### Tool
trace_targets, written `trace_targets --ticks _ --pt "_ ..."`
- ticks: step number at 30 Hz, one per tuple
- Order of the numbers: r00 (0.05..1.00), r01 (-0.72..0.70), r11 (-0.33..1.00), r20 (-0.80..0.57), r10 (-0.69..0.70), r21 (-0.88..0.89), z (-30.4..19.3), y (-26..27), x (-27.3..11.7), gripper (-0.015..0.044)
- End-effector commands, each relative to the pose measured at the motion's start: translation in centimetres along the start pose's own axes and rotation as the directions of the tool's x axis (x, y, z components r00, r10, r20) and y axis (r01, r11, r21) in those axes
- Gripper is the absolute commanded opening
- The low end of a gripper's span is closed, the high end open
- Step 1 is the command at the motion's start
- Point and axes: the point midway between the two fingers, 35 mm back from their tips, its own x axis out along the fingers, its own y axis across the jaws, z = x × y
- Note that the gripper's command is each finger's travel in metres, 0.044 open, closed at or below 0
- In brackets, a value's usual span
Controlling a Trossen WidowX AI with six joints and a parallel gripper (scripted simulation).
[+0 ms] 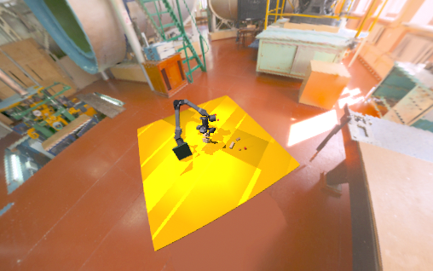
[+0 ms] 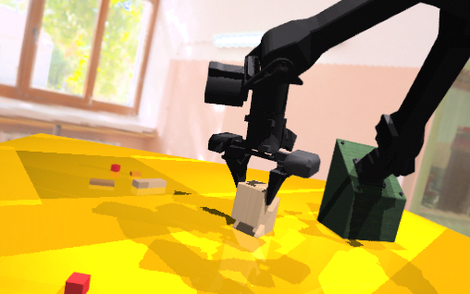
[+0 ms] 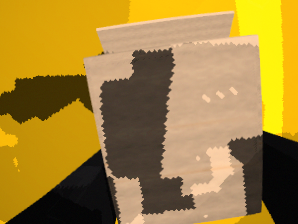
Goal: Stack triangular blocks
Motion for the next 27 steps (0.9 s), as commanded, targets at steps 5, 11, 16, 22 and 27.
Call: trace_targets --ticks 5,11,16,22,27 --pt "1.0 0.005 1.0 -0.002 -0.005 0.006 0.1 -0.1 0.6 0.0" --pt "1.0 0.005 1.0 -0.002 -0.005 0.007 0.2 -0.1 1.0 0.0" --pt "1.0 0.005 1.0 -0.002 -0.005 0.007 0.3 -0.1 1.3 0.0" --pt "1.0 0.005 1.0 -0.002 -0.005 0.006 0.4 -0.1 1.7 0.0" --pt "1.0 0.005 1.0 -0.002 -0.005 0.006 0.5 -0.1 2.0 0.0"
